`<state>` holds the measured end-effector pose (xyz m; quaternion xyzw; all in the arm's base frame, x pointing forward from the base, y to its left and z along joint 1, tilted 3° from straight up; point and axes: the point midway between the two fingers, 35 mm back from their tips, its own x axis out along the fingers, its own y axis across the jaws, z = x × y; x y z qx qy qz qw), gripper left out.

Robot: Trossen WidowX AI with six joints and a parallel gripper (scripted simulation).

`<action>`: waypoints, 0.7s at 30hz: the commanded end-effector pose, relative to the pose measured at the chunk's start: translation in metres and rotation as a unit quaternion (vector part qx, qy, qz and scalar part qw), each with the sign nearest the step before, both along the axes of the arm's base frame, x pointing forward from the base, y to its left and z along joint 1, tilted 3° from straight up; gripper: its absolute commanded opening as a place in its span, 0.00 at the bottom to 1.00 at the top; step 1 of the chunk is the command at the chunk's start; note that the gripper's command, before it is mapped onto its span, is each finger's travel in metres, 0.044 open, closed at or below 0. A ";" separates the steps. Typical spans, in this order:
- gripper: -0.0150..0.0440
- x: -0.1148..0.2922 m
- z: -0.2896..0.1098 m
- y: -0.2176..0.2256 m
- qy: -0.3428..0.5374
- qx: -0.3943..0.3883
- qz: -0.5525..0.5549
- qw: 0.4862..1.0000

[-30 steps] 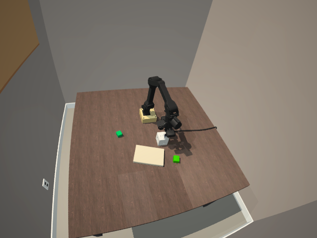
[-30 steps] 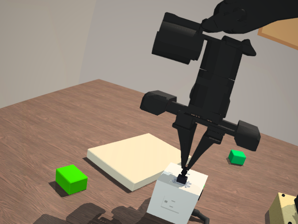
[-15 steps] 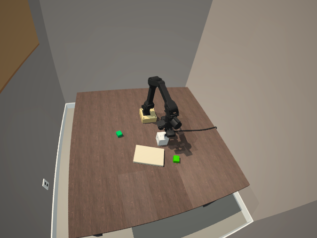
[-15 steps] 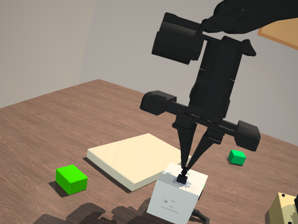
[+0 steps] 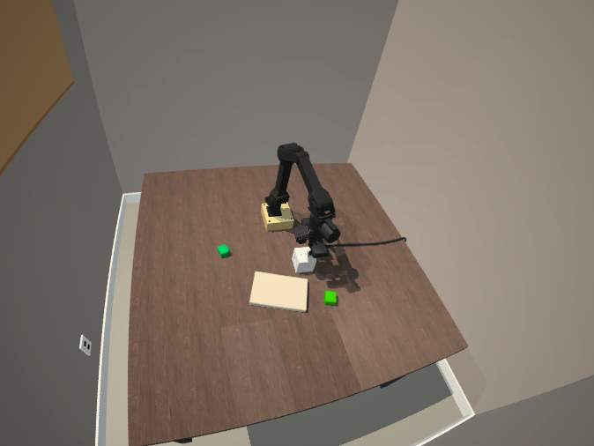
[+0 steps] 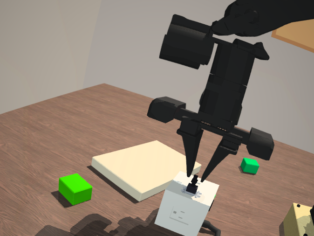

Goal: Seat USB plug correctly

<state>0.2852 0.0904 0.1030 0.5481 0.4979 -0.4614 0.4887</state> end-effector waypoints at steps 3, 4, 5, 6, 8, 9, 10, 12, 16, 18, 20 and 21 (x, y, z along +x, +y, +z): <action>0.42 0.000 0.000 0.000 0.000 0.000 0.000 1.000; 0.42 0.000 0.000 0.000 0.000 0.000 0.000 1.000; 0.42 0.000 0.000 0.000 0.000 0.000 0.000 1.000; 0.42 0.000 0.000 0.000 0.000 0.000 0.000 1.000; 0.42 0.000 0.000 0.000 0.000 0.000 0.000 1.000; 0.42 0.000 0.000 0.000 0.000 0.000 0.000 1.000; 0.42 0.000 0.000 0.000 0.000 0.000 0.000 1.000; 0.42 0.000 0.002 0.000 0.000 0.000 0.000 1.000; 0.42 0.000 0.006 0.000 0.000 0.000 0.000 1.000; 0.42 0.000 0.008 0.000 0.000 0.000 0.000 1.000; 0.42 -0.001 0.010 0.000 0.000 0.000 0.000 1.000; 0.42 -0.001 0.011 0.000 0.000 0.000 0.000 1.000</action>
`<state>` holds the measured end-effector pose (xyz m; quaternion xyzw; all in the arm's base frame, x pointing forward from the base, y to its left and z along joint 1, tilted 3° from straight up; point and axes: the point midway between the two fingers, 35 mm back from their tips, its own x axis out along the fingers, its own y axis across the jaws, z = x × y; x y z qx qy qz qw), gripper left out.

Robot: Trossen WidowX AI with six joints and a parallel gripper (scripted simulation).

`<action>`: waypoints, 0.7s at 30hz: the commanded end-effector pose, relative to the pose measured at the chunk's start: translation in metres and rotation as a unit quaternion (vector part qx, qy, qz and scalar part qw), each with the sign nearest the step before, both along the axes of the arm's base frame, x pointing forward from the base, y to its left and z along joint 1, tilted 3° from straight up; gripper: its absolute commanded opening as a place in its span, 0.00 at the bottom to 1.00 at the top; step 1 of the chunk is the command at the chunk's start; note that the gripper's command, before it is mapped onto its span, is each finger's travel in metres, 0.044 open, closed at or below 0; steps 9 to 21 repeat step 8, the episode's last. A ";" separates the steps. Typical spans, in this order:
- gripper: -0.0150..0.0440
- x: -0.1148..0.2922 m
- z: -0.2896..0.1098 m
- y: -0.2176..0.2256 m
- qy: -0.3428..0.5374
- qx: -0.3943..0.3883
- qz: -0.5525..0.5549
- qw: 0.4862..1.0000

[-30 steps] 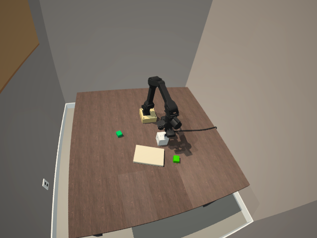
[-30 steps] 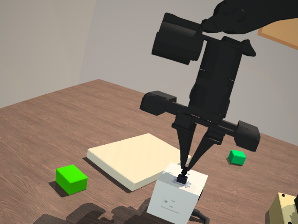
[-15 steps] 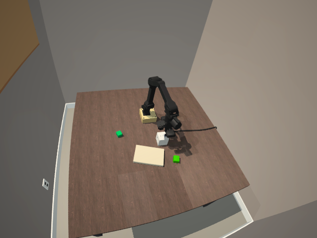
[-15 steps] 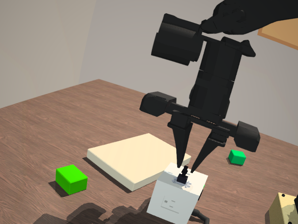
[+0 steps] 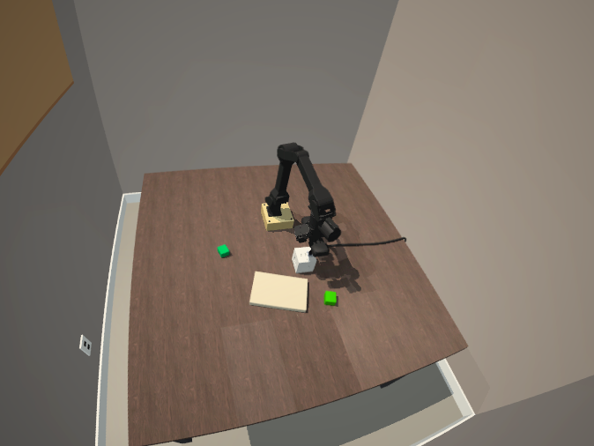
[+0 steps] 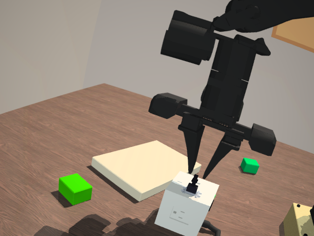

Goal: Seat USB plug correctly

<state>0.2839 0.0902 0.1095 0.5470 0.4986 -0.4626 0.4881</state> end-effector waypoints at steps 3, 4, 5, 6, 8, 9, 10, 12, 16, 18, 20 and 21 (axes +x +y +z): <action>0.42 0.000 0.008 0.000 -0.002 0.001 0.000 1.000; 0.42 0.000 0.009 0.000 -0.002 0.001 0.000 1.000; 0.42 0.000 0.010 0.000 -0.002 0.001 0.000 1.000; 0.42 0.000 0.011 0.000 -0.002 0.001 0.000 1.000; 0.42 0.000 0.013 0.000 -0.002 0.001 0.000 1.000; 0.42 0.000 0.013 0.000 -0.002 0.001 0.000 1.000; 0.42 0.000 0.013 0.000 -0.002 0.001 0.000 1.000; 0.42 0.000 0.013 0.000 -0.002 0.001 0.000 1.000; 0.42 0.000 0.013 0.000 -0.002 0.001 0.000 1.000; 0.42 0.000 0.013 0.000 -0.002 0.001 0.000 1.000; 0.42 0.000 0.013 0.000 -0.002 0.001 0.000 1.000; 0.42 0.000 0.013 0.000 -0.002 0.001 0.000 1.000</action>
